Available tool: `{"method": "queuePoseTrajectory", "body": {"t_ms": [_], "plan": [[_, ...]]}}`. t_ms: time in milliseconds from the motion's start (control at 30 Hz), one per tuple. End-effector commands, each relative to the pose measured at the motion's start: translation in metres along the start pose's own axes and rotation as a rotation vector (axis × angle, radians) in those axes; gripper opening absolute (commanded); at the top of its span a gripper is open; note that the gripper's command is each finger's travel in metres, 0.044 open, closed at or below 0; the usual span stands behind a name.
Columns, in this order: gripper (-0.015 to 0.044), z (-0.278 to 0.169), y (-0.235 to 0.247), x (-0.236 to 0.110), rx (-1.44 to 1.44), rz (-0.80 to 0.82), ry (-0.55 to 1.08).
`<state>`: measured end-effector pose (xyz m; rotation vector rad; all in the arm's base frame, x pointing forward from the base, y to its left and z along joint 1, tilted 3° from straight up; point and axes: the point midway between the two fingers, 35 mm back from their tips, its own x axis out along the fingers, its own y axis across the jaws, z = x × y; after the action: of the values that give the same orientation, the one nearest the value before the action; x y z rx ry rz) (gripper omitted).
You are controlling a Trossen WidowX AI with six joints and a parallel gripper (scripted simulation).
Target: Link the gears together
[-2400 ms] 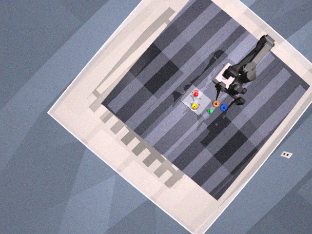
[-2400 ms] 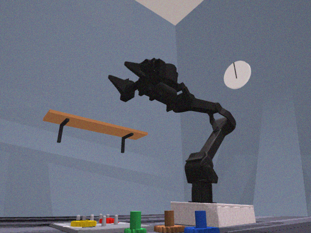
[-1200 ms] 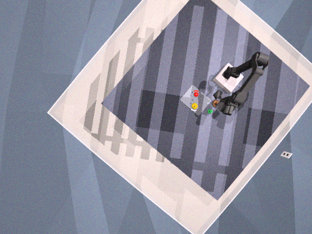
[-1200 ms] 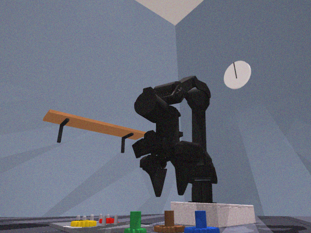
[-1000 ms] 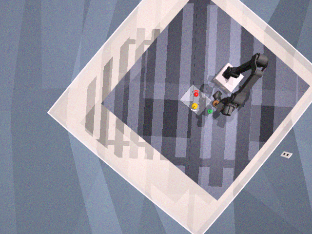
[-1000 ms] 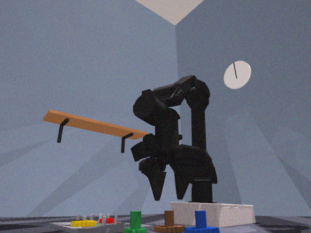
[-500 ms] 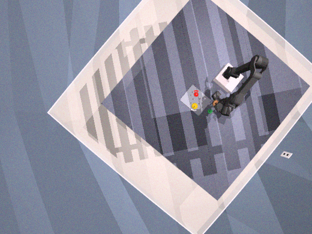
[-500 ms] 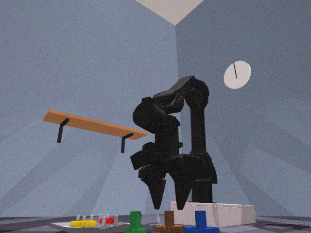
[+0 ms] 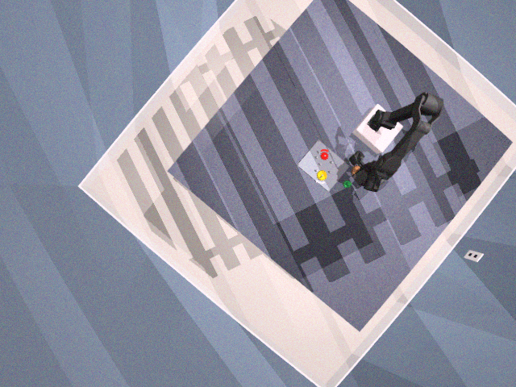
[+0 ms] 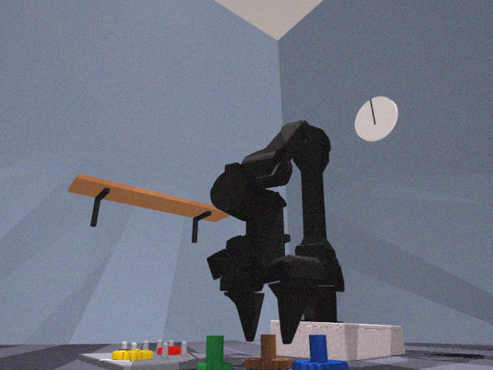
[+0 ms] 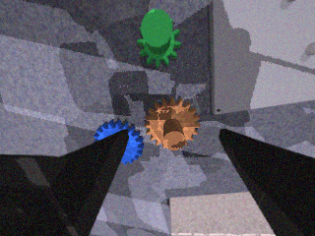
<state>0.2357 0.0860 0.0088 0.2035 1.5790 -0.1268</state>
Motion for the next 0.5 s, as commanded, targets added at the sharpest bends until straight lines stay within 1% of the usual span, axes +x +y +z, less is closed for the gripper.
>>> {"method": "queuePoseTrajectory", "body": {"t_ms": [0, 467], "plan": [[0.044, -0.0023, -0.0006, 0.0022, 0.004, 0.001, 0.008], [0.0072, -0.0023, -0.0006, 0.0022, 0.004, 0.001, 0.008]]}}
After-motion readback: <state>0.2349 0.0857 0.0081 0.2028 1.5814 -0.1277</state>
